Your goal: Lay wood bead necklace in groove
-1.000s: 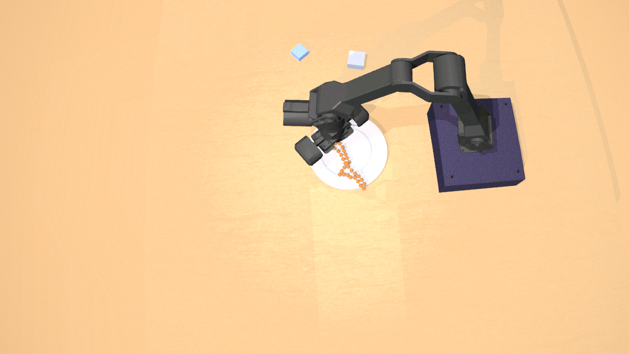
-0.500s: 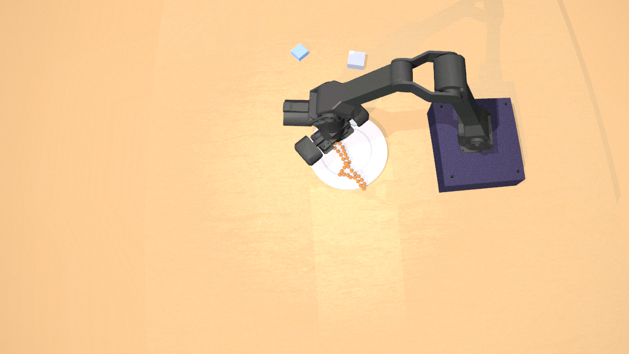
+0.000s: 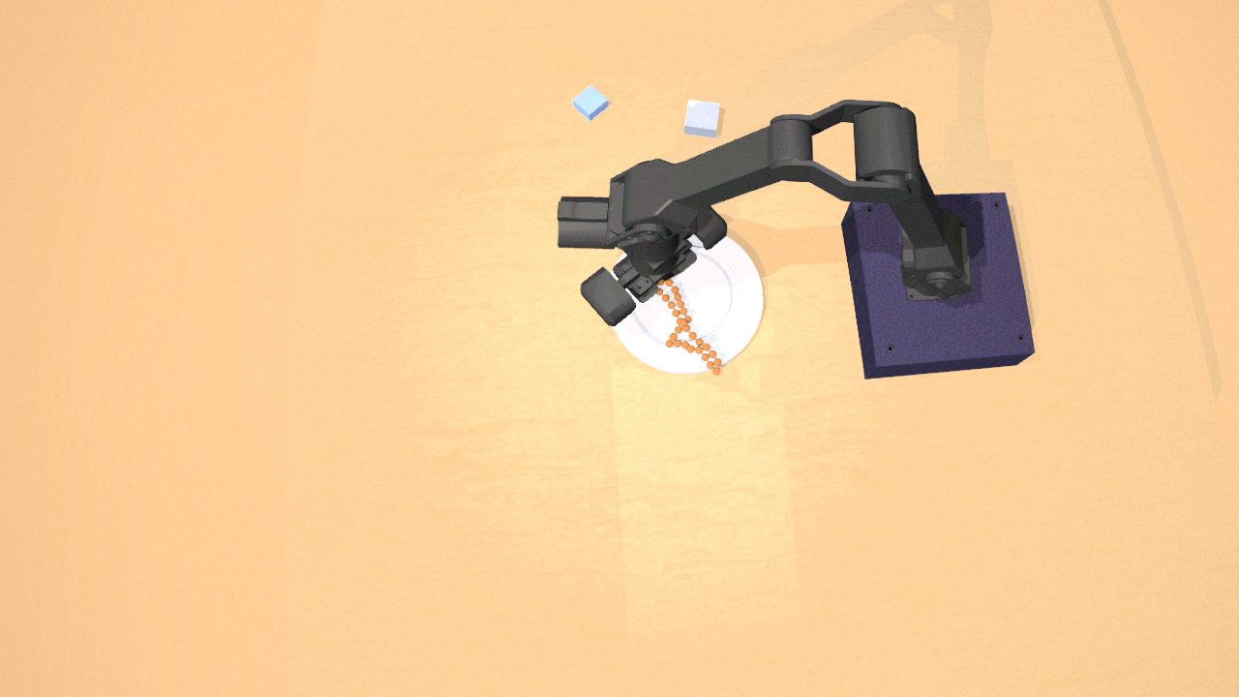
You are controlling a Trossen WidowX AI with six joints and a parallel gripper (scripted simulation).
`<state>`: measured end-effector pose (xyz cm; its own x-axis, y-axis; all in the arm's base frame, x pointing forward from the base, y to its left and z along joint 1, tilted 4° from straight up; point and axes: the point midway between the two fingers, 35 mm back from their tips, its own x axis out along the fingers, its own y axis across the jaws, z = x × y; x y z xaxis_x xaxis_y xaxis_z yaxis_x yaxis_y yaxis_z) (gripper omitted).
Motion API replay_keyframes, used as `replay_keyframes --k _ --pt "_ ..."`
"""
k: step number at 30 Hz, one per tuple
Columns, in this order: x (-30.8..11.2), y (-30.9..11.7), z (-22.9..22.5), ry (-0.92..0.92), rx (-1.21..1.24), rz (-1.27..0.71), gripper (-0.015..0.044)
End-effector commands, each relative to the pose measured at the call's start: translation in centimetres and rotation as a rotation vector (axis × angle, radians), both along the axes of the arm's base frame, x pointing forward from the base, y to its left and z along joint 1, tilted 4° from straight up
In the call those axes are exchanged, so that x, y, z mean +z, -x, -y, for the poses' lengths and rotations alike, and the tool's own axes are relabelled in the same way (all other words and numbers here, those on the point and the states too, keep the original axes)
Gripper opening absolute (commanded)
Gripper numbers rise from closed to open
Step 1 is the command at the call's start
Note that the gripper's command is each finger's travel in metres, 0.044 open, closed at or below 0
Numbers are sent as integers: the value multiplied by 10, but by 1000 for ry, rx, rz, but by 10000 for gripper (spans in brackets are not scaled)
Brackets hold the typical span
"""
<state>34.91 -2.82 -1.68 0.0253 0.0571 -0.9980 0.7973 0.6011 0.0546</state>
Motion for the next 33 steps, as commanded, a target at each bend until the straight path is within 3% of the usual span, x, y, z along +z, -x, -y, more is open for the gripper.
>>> replay_keyframes --k 1,5,22,33 --pt "0 0 0 -1 0 2 0" --pt "0 0 0 -1 0 2 0" --pt "6 0 0 -3 3 2 440" --pt "6 0 0 -3 3 2 440"
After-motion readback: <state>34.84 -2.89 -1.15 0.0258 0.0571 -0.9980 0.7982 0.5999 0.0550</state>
